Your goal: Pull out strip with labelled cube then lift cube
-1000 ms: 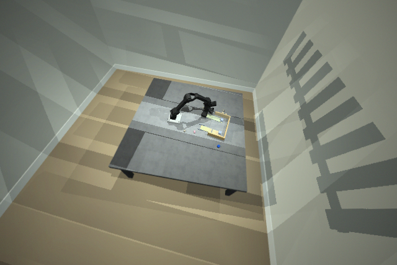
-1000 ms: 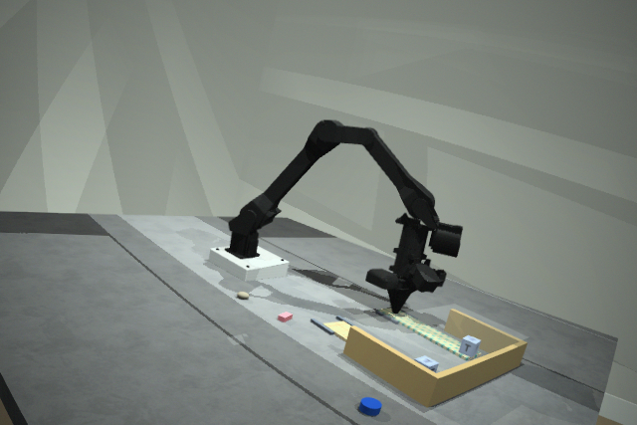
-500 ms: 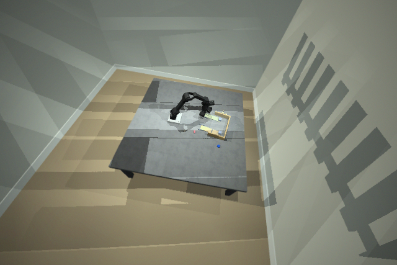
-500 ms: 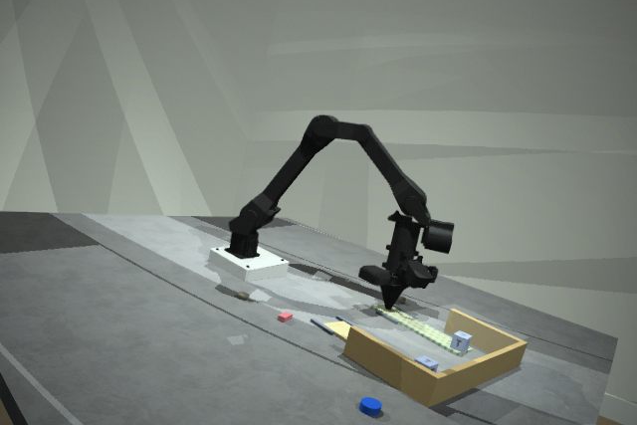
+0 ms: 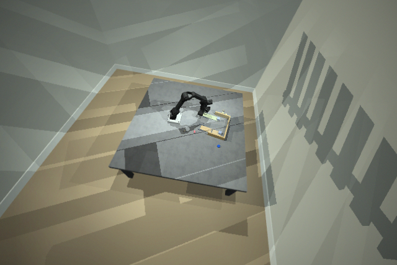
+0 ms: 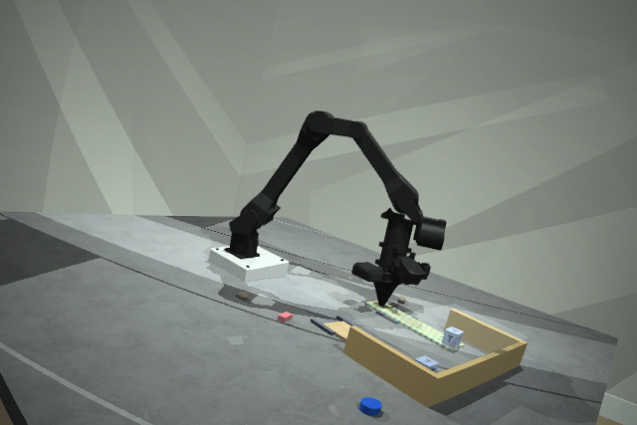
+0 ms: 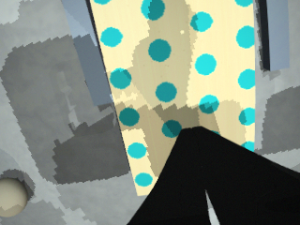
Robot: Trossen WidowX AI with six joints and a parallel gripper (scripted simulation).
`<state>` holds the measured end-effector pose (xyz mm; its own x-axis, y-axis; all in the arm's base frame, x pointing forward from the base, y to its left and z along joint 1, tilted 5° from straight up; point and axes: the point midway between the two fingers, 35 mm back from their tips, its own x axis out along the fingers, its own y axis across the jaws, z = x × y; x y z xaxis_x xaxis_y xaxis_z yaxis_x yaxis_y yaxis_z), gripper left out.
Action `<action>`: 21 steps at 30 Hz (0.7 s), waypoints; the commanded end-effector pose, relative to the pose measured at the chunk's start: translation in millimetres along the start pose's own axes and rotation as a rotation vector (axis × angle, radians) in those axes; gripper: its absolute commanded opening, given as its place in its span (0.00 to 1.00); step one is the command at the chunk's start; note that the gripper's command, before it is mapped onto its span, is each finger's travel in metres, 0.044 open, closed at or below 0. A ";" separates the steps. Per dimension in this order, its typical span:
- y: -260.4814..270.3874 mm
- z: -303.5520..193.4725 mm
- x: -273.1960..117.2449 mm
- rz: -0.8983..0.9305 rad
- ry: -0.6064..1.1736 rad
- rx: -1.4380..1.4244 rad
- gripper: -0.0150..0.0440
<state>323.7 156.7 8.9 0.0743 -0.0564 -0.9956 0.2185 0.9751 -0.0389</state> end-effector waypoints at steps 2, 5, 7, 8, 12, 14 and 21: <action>-1.5 -13.1 4.6 -0.009 0.022 -0.002 0.25; -1.7 -17.5 4.6 -0.009 0.022 -0.002 0.25; -1.8 -20.5 4.6 -0.009 0.022 -0.002 0.25; -1.8 -22.0 4.6 -0.009 0.022 -0.002 0.25; -2.0 -27.8 4.5 -0.009 0.023 -0.002 0.25; -2.1 -30.8 4.5 -0.009 0.023 -0.003 0.25; -2.5 -41.0 4.4 -0.009 0.024 -0.003 0.25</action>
<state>293.7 163.3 6.6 0.0732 -0.0545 -0.9958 0.2173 0.9754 -0.0374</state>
